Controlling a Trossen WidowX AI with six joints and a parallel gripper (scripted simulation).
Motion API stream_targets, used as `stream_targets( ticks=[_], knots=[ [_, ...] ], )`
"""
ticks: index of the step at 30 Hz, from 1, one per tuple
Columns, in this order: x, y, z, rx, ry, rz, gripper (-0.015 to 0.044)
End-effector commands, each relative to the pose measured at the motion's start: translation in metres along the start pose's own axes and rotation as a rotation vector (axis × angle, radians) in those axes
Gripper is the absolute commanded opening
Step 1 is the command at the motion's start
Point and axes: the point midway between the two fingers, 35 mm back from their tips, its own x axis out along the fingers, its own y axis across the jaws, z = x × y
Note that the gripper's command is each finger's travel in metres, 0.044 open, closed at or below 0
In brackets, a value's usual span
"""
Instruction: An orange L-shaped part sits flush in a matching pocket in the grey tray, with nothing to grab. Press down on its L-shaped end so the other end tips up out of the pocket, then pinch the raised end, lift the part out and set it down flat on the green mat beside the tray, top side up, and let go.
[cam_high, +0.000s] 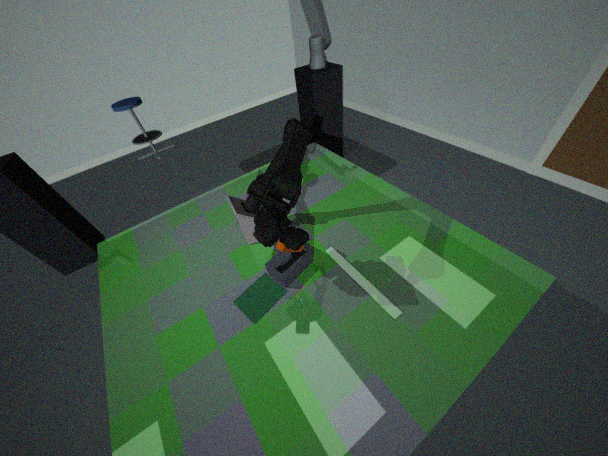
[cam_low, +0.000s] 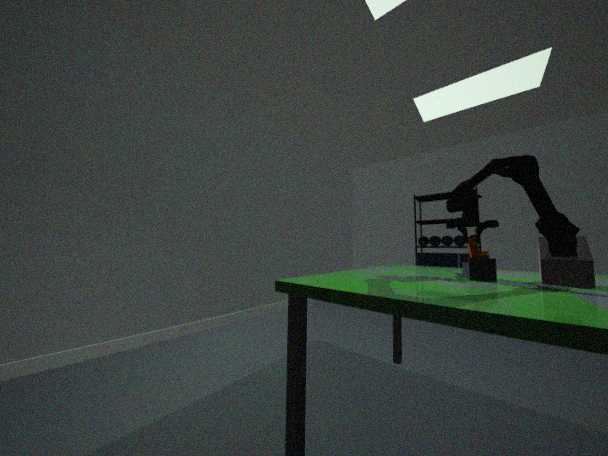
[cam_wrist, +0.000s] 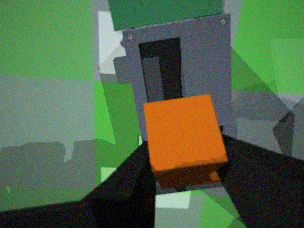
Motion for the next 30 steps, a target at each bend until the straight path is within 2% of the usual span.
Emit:
stream_targets(
  ticks=[1,10,30],
  knots=[
    [-0.007,-0.001,0.000,-0.005,-0.003,-0.005,0.0000],
    [-0.007,-0.001,0.005,-0.005,-0.004,-0.005,0.0000],
    [-0.006,-0.006,0.088,-0.007,-0.008,-0.005,0.0000]
  ],
)
